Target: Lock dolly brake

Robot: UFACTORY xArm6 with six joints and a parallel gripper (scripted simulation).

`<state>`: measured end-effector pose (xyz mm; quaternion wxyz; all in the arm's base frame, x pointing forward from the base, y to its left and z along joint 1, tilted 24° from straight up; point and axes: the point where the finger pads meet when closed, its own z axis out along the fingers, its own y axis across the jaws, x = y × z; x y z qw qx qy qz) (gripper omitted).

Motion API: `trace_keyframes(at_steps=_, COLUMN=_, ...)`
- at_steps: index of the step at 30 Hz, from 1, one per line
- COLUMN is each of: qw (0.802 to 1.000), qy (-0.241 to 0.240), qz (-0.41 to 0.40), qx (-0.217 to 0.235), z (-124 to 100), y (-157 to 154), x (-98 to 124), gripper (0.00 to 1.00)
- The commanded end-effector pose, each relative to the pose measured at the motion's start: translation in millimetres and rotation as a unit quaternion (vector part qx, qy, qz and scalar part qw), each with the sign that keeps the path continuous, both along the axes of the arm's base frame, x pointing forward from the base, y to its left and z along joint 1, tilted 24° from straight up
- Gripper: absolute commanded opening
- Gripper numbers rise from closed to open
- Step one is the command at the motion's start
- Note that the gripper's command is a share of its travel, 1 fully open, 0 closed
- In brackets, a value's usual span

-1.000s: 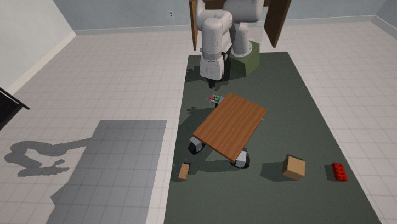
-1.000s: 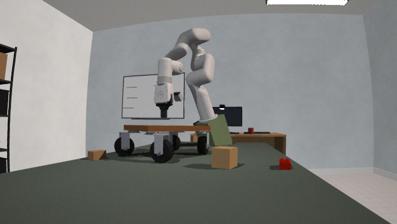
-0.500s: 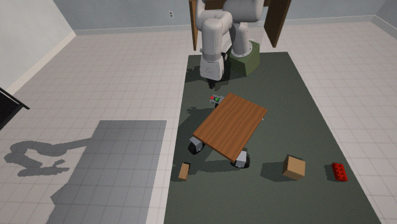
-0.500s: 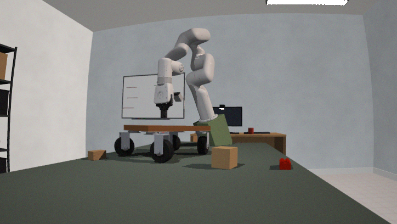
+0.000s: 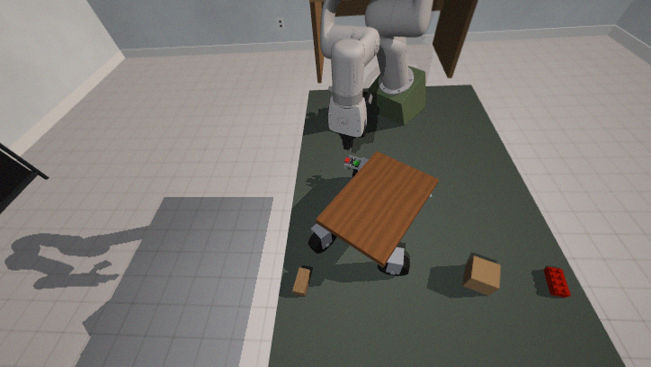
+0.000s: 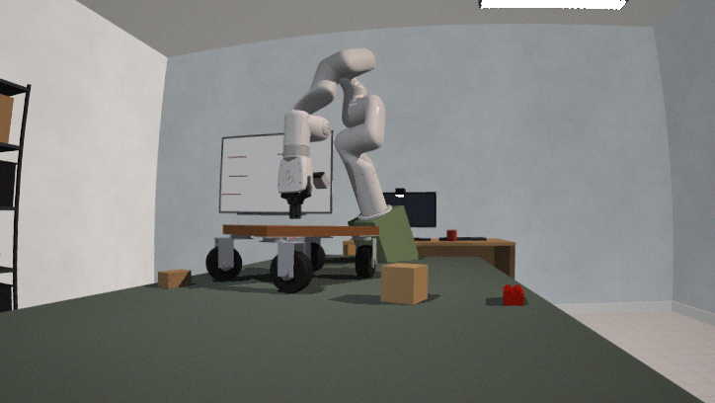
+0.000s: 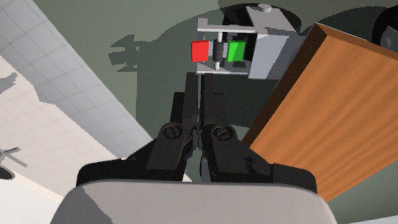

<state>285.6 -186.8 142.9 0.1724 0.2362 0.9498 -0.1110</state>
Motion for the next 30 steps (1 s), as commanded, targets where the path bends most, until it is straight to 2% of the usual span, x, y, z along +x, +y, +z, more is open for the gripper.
trace_keyframes(at_steps=1, qw=1.000, qy=-0.002, qz=0.000, qx=-0.001, z=-2.9, y=-2.4, x=2.9, gripper=0.00)
trace_keyframes(at_steps=14, qw=1.000, qy=-0.002, qz=0.000, qx=-0.001, z=-29.2, y=-10.9, x=11.2, gripper=0.00)
trace_keyframes(at_steps=30, qw=1.000, qy=-0.002, qz=0.000, qx=-0.002, z=-44.8, y=-16.0, x=16.1, gripper=0.00)
